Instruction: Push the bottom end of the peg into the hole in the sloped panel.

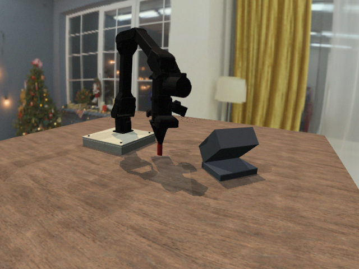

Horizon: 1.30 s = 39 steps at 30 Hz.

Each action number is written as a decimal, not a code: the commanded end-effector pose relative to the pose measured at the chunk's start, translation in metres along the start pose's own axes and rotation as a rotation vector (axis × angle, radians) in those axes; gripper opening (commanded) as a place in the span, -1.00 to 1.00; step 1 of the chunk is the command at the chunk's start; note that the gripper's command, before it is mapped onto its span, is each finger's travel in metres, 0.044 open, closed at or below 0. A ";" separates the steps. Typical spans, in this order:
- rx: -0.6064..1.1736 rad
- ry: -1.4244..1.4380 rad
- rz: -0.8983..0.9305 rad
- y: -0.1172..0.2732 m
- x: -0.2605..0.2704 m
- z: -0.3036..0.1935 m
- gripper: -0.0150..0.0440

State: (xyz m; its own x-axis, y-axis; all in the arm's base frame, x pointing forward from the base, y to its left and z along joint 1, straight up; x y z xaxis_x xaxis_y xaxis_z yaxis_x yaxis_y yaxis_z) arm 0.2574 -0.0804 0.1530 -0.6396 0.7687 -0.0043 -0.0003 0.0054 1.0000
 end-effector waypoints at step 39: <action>-0.002 -0.132 -0.078 0.073 0.002 0.013 -0.49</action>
Point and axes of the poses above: the point midway between the two fingers, 35 mm back from their tips, its own y axis back along the fingers, its own x axis across the jaws, z = x × y, the point moved 10 cm from there along y, back along the fingers, and after that the axes turned 10 degrees about -y, right-handed, at the moved point
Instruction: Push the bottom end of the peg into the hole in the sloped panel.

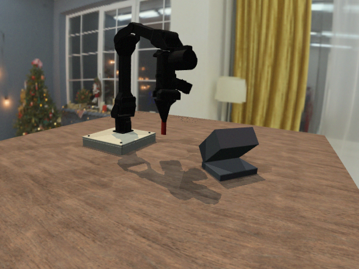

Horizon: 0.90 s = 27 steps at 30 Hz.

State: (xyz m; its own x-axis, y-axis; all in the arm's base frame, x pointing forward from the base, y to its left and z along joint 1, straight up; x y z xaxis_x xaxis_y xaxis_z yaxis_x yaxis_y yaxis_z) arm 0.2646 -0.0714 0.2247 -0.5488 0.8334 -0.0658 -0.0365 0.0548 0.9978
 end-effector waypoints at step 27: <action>-0.018 -0.212 -0.111 0.006 0.008 0.021 -0.49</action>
Point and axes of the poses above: the point midway between the two fingers, 35 mm back from their tips, its own y axis back along the fingers, its own x axis across the jaws, z = x × y, the point moved 10 cm from there along y, back along the fingers, and after that the axes turned 10 degrees about -y, right-handed, at the moved point
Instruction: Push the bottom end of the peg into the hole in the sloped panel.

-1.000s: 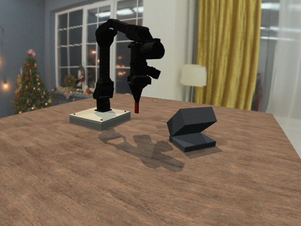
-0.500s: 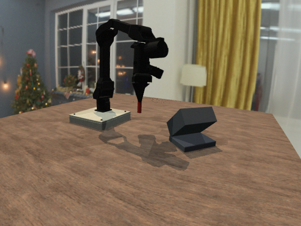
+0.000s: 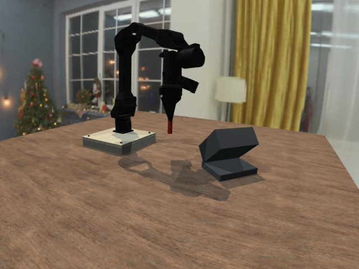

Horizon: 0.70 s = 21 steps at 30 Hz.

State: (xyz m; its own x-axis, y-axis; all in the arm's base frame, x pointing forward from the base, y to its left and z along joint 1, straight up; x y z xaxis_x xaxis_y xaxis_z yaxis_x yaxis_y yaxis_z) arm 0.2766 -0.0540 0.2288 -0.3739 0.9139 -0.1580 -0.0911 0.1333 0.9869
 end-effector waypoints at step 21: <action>-0.042 -0.175 -0.082 0.007 0.011 0.015 -0.49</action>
Point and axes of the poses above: the point midway between the two fingers, 35 mm back from their tips, its own y axis back along the fingers, its own x axis across the jaws, z = x × y, the point moved 10 cm from there along y, back along the fingers, and after that the axes turned 10 degrees about -y, right-handed, at the moved point
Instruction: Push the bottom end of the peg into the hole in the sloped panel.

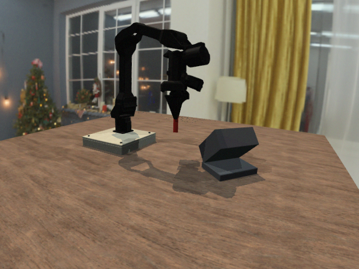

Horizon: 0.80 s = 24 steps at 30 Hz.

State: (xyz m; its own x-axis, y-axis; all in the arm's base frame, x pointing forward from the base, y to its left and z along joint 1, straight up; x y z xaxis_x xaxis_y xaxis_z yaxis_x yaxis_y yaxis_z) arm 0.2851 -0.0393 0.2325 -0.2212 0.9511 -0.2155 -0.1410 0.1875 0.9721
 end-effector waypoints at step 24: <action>-0.070 -0.202 -0.076 0.009 0.015 0.014 -0.49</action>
State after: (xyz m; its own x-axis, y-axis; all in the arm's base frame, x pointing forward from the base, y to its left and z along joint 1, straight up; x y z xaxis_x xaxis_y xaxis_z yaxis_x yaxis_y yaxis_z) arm 0.2937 -0.0215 0.2371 -0.0349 0.9668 -0.2532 -0.2046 0.2411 0.9487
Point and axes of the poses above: the point midway between the two fingers, 35 mm back from their tips, its own y axis back along the fingers, its own x axis across the jaws, z = x × y, the point moved 10 cm from there along y, back along the fingers, and after that the axes turned 10 degrees about -y, right-handed, at the moved point
